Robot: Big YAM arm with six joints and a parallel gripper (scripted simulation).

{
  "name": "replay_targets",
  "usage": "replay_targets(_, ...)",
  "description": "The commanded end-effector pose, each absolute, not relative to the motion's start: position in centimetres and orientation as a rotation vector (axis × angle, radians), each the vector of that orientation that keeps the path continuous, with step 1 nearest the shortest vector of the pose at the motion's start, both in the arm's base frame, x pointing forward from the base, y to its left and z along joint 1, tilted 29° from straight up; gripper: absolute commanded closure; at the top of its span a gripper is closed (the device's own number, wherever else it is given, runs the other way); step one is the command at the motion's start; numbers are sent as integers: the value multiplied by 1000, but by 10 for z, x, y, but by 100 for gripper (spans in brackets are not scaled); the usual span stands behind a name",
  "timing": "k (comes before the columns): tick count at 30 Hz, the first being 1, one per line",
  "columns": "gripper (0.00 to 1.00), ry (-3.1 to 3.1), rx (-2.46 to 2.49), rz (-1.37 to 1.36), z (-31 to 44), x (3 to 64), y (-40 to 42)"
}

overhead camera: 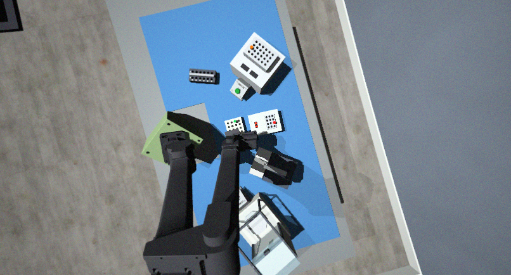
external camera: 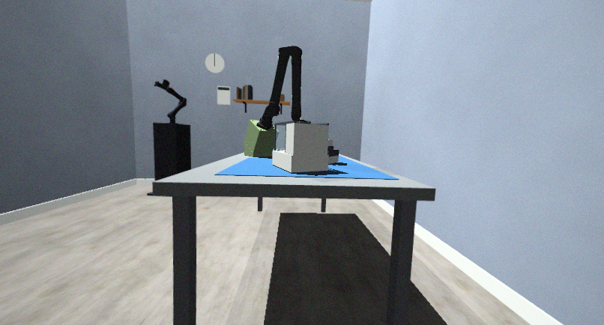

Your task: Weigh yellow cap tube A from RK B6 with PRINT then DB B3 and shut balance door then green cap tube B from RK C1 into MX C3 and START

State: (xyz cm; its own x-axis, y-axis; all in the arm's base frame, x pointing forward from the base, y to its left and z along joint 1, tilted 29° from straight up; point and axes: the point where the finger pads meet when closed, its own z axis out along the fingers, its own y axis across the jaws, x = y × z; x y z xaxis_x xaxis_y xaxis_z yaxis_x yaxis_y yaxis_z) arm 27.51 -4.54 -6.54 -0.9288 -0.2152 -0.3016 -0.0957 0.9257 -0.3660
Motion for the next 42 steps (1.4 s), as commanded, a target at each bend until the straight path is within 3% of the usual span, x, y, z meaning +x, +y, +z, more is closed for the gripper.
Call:
replay_targets(1,64,2735,-232,-497,-64,278,-46)
replay_targets(15,64,2735,-232,-497,-64,278,-46)
replay_targets(16,91,2735,-232,-497,-64,278,-46)
replay_targets(42,91,2712,-221,-502,-58,284,-51)
